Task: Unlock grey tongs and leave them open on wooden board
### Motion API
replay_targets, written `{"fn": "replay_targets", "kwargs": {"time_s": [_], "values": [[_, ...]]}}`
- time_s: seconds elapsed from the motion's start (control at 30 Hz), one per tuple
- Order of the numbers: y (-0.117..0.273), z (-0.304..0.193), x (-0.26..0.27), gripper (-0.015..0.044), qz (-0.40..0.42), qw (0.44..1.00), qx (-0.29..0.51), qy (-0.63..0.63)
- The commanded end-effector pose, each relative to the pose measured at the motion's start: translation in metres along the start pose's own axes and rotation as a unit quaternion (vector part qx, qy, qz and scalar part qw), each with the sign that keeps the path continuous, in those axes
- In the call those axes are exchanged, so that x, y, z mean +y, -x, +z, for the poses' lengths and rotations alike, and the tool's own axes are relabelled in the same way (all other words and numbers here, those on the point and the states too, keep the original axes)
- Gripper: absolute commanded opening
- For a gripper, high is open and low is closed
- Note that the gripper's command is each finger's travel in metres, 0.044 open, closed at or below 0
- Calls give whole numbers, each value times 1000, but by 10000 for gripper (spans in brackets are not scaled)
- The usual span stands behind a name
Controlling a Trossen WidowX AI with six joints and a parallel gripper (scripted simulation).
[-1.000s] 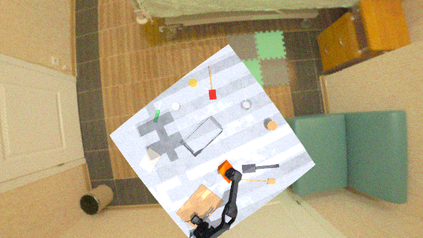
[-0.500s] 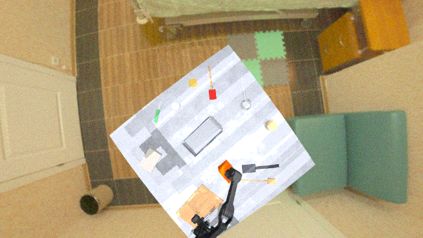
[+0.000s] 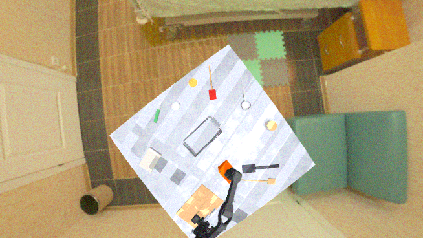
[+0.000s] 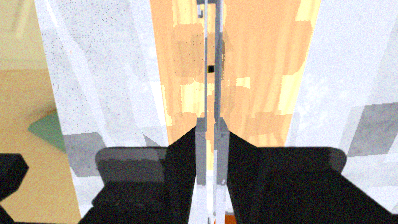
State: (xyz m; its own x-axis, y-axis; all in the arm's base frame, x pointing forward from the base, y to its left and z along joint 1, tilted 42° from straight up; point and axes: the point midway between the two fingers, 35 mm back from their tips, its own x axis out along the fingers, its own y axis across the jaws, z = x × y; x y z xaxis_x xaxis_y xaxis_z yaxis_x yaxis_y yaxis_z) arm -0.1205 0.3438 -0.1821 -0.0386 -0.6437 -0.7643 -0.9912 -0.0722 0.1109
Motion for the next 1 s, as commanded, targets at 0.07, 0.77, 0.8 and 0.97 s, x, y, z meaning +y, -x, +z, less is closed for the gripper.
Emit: {"fn": "replay_targets", "kwargs": {"time_s": [0.07,0.77,0.8,0.97], "values": [[-6,3,0,-150,3,1000,-4,3],[-41,5,1,-150,4,1000,-4,3],[-43,5,1,-150,4,1000,-4,3],[-51,4,1,-150,4,1000,-4,3]]}}
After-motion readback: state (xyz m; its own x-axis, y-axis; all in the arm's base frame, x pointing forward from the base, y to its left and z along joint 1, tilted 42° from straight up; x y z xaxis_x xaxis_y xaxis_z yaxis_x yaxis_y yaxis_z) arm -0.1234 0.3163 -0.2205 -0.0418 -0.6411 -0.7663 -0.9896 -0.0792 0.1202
